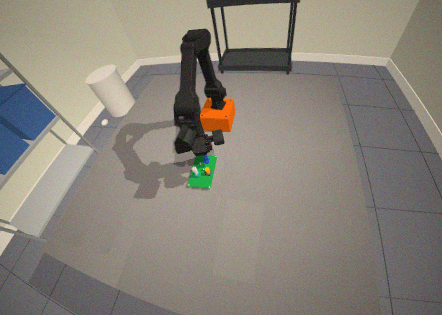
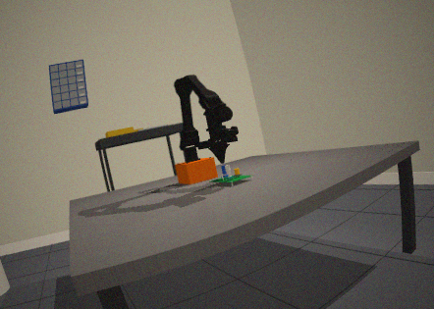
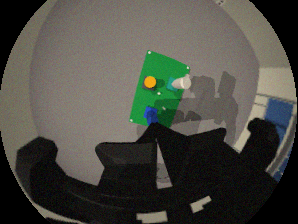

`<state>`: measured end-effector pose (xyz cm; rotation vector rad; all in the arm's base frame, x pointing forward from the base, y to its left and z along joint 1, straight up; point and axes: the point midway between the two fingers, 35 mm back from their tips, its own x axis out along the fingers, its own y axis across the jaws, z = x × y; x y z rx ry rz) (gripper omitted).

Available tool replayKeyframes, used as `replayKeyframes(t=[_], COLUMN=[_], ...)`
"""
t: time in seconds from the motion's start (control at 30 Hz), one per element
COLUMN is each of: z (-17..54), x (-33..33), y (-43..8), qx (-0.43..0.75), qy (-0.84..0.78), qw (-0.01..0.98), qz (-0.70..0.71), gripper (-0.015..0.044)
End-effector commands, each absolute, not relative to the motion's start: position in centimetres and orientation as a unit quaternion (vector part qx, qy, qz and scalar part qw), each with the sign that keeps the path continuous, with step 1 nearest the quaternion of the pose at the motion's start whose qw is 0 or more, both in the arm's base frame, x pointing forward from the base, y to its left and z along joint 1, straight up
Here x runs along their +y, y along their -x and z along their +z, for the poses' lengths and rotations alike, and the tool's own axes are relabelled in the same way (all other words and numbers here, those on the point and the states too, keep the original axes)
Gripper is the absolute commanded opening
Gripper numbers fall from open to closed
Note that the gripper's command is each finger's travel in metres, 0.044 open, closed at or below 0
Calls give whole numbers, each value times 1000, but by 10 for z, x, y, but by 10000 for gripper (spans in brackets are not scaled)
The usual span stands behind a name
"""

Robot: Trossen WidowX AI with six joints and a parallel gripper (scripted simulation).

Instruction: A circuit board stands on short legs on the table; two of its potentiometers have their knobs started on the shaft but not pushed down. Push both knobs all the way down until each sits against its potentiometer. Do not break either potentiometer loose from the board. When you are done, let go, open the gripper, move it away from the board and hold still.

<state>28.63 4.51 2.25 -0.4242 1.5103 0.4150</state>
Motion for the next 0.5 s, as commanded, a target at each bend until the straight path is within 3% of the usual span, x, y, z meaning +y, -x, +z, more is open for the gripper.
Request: replayKeyframes(t=[0.0, 0.2, 0.47], z=[21, 21, 37], x=[45, 45, 30], y=[-286, -286, -299], qx=[675, 675, 664], qy=[190, 190, 178], qw=[688, 688, 707], qz=[185, 185, 166], gripper=[53, 210, 0])
